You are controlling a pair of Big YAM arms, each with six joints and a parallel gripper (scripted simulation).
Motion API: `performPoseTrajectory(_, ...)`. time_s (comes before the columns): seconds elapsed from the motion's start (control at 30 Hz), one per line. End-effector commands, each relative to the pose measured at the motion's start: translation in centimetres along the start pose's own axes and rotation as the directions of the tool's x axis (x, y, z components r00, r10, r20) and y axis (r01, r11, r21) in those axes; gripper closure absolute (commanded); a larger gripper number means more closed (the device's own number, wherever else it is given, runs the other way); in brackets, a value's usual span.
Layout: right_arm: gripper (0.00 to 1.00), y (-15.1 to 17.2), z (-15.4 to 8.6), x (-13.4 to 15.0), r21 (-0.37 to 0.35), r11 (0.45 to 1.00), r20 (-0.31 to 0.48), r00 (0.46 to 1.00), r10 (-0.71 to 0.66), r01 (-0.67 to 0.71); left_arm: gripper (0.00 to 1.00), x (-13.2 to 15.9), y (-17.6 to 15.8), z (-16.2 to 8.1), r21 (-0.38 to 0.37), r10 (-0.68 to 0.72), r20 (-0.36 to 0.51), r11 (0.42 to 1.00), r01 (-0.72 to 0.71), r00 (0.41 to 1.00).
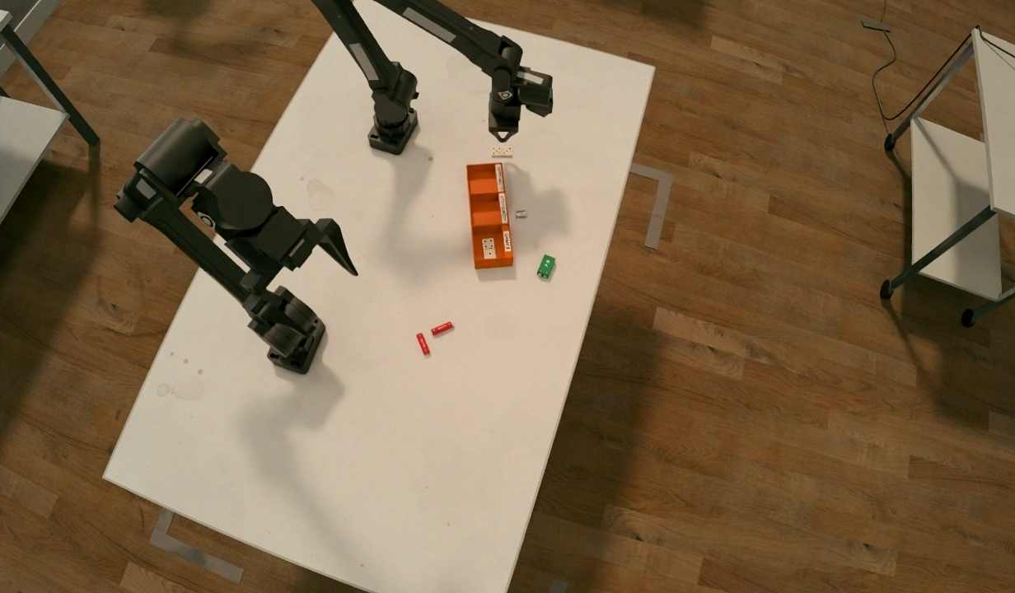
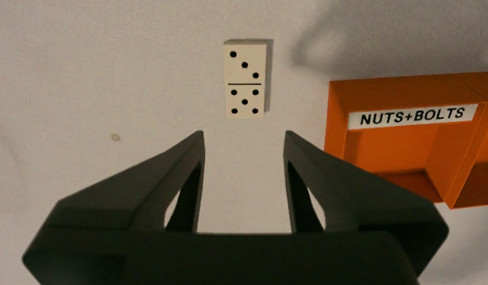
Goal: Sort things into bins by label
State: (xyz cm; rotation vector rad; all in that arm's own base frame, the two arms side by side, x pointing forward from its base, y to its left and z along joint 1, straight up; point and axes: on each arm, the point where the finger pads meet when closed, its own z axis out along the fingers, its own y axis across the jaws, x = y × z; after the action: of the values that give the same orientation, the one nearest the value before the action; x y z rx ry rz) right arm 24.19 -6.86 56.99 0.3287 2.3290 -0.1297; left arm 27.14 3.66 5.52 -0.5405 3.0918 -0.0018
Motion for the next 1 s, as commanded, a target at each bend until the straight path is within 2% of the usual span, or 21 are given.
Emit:
performPoseTrajectory(0.0, 0.00, 0.3, -2.9, -1.8, -0.007, 1.000, 0.094, 0.995, -0.015, 0.016, 0.61, 0.0, -0.4, 1.2, -0.002, -0.008, -0.001, 1.000, 0.008, 1.000)
performPoseTrajectory(0.3, 0.00, 0.3, -2.9, -1.8, -0.007, 1.000, 0.094, 0.995, -0.015, 0.016, 0.61, 0.0, 0.1, 4.8, -0.003, -0.024, -0.002, 1.000, 0.024, 1.000)
performPoseTrajectory(0.47, 0.00, 0.3, -2.9, -1.8, -0.007, 1.000, 0.094, 0.995, -0.015, 0.016, 0.61, -0.2, 0.2, 5.9, -0.003, -0.027, -0.002, 1.000, 0.027, 1.000)
performPoseTrajectory(0.8, 0.00, 0.3, -2.9, -1.8, -0.007, 1.000, 0.094, 0.995, -0.015, 0.016, 0.61, -0.1, 0.2, 7.2, -0.003, -0.026, -0.002, 1.000, 0.026, 1.000)
performPoseTrajectory(0.97, 0.00, 0.3, -2.9, -1.8, -0.007, 1.000, 0.094, 0.995, -0.015, 0.016, 0.61, -1.2, -0.2, 6.2, 0.004, -0.009, 0.022, 1.000, 0.009, 1.000)
